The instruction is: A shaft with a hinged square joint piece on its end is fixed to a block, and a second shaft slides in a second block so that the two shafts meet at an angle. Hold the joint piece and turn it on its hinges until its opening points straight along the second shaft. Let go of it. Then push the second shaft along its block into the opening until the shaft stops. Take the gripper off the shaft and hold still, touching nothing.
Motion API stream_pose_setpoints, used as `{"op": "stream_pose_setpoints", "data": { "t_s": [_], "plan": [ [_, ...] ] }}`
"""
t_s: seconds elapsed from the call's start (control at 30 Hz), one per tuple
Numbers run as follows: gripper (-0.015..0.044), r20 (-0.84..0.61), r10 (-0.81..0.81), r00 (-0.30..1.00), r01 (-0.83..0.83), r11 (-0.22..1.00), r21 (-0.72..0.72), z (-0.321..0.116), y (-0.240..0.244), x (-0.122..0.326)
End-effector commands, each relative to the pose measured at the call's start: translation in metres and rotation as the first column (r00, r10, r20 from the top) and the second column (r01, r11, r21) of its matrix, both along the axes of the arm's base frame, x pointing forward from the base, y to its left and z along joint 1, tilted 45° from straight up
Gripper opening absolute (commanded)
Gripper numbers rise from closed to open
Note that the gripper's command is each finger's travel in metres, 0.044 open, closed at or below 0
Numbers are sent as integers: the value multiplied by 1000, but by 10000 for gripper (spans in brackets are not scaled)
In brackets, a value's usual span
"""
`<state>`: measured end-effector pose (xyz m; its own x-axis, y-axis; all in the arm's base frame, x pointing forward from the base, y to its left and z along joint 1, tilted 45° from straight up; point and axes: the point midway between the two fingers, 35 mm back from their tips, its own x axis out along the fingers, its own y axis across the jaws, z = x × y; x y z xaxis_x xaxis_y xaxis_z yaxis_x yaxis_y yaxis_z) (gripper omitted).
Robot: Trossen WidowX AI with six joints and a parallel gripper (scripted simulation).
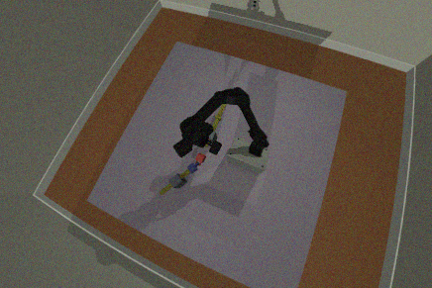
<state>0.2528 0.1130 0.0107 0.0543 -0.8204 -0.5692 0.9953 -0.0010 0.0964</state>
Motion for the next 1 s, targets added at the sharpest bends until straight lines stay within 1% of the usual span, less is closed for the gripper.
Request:
{"op": "stream_pose_setpoints", "data": {
  "t_s": [0.0, 0.3, 0.43, 0.97],
  "plan": [
    [440, -4, -3, 1000, 3, 1000, -10, -15, -15, 2],
    [440, -3, -3, 1000, 3, 1000, -13, -50, -51, 4],
    [440, -3, -3, 1000, 3, 1000, -14, -53, -54, 3],
    [440, -2, -2, 1000, 2, 1000, -8, -93, -11, 8]
  ]
}}
